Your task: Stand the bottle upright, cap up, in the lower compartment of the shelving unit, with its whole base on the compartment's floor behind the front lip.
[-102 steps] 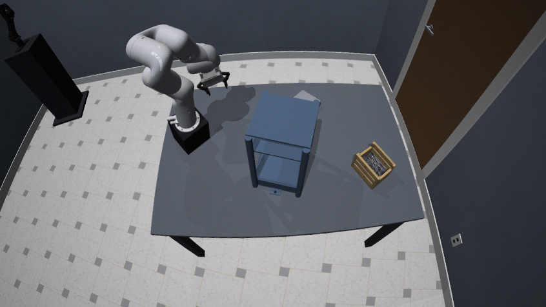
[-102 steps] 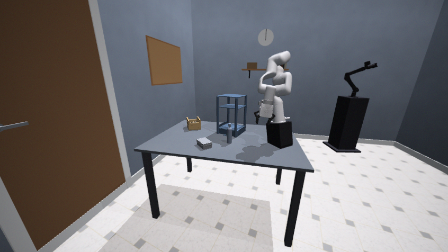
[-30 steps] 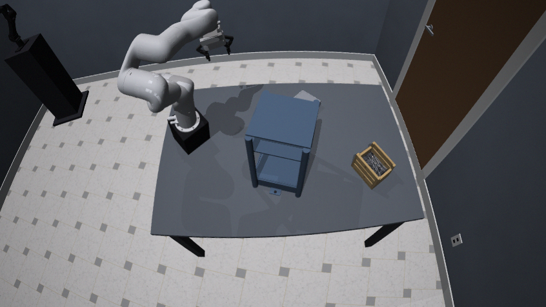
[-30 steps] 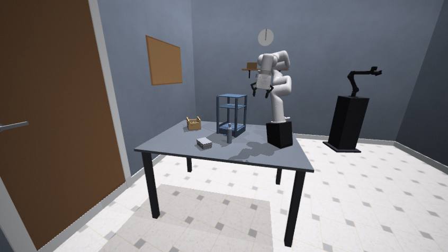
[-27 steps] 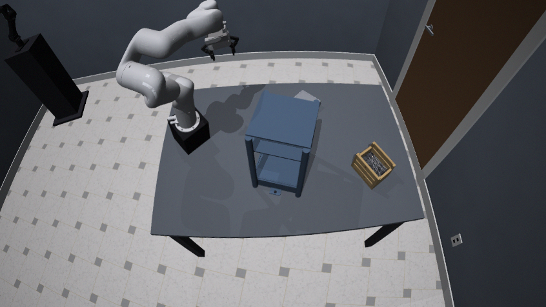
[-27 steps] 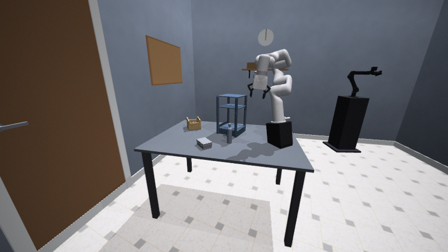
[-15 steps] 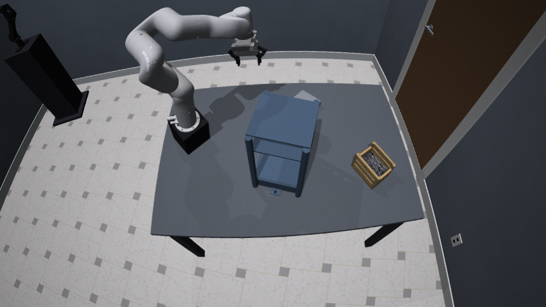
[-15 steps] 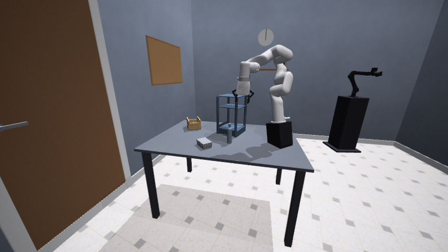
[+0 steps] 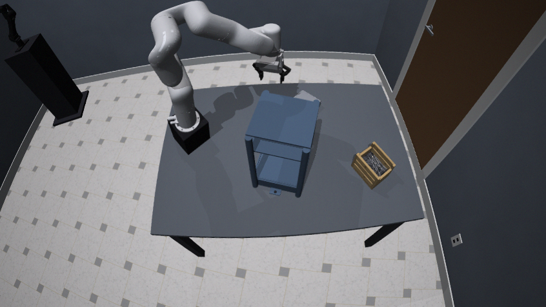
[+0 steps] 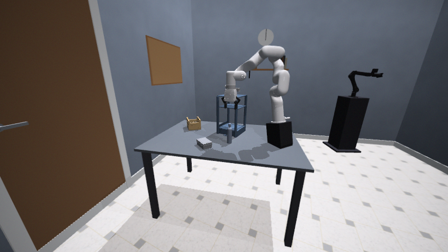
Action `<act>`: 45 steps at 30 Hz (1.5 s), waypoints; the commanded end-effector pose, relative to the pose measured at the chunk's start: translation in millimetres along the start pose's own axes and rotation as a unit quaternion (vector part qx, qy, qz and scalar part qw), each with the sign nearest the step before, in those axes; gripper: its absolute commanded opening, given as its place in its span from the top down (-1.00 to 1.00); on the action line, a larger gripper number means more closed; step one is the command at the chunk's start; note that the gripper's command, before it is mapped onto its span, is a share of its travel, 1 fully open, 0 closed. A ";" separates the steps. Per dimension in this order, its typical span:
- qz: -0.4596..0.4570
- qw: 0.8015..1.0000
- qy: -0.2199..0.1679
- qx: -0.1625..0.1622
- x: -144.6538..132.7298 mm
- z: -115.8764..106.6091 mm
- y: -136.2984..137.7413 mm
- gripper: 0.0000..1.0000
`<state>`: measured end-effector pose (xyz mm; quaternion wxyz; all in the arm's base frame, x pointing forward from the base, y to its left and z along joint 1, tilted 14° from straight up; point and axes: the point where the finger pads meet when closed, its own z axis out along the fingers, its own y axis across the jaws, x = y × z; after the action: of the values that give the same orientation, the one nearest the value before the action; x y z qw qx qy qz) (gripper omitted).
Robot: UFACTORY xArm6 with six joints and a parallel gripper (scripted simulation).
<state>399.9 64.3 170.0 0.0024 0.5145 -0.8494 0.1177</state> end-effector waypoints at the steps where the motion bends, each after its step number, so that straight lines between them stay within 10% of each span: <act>1: 0.002 1.000 -0.002 0.001 -0.8 -0.1 -3.9 -1.00; 11: 0.002 1.000 -0.002 0.001 -0.8 -0.1 -4.0 -1.00; 12: 0.002 1.000 -0.002 0.001 -0.8 -0.1 -4.0 -0.25; 45: -0.010 1.000 -0.001 -0.011 -0.5 0.3 -4.1 -0.25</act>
<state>402.7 62.4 169.1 0.0087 0.5208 -0.8465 0.1099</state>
